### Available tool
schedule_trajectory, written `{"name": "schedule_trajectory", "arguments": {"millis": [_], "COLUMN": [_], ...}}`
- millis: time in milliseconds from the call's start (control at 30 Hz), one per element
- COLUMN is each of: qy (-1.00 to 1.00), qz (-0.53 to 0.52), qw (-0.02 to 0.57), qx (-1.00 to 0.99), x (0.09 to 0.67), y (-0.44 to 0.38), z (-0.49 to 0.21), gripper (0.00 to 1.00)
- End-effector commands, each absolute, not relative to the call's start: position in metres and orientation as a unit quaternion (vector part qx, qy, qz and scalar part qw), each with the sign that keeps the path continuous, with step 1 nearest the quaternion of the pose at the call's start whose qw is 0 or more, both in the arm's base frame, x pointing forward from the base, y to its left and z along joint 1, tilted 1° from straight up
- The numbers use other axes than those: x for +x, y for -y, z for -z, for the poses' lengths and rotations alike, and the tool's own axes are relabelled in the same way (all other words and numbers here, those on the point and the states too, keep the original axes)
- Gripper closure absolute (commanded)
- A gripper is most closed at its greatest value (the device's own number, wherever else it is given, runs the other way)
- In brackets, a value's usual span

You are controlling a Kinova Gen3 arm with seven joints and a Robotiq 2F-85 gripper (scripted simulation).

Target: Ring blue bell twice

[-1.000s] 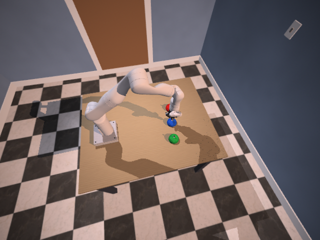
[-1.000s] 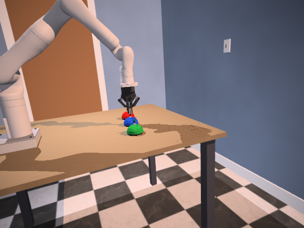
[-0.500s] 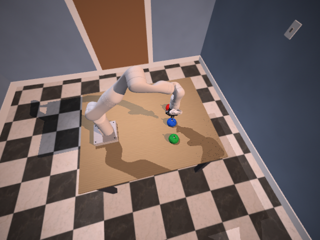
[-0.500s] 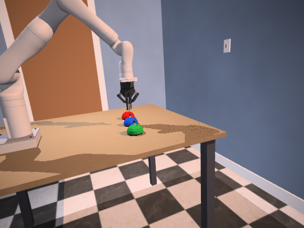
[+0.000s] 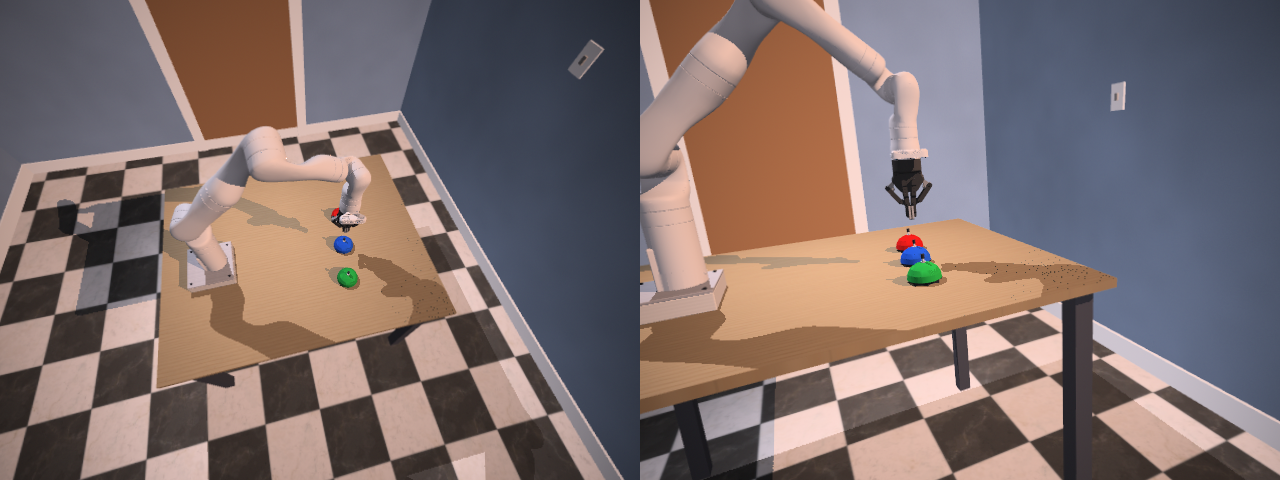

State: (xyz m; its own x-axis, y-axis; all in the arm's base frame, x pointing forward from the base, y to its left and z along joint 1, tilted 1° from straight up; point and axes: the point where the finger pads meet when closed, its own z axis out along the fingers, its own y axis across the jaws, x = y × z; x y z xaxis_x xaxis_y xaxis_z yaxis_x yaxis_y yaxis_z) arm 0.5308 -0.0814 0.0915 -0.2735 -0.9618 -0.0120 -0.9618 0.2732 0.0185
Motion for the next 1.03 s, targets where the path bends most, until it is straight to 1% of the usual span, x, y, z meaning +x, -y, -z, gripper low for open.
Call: {"name": "schedule_trajectory", "arguments": {"millis": [0,1000], "qy": [0.798,0.798], "qz": [0.009,0.009], "qw": [-0.001,-0.001], "qx": [0.602,0.602], "x": [0.5323,0.5323], "y": [0.0822,0.0822], "z": [-0.0965,-0.0993], "gripper": [1.0,1.0]}}
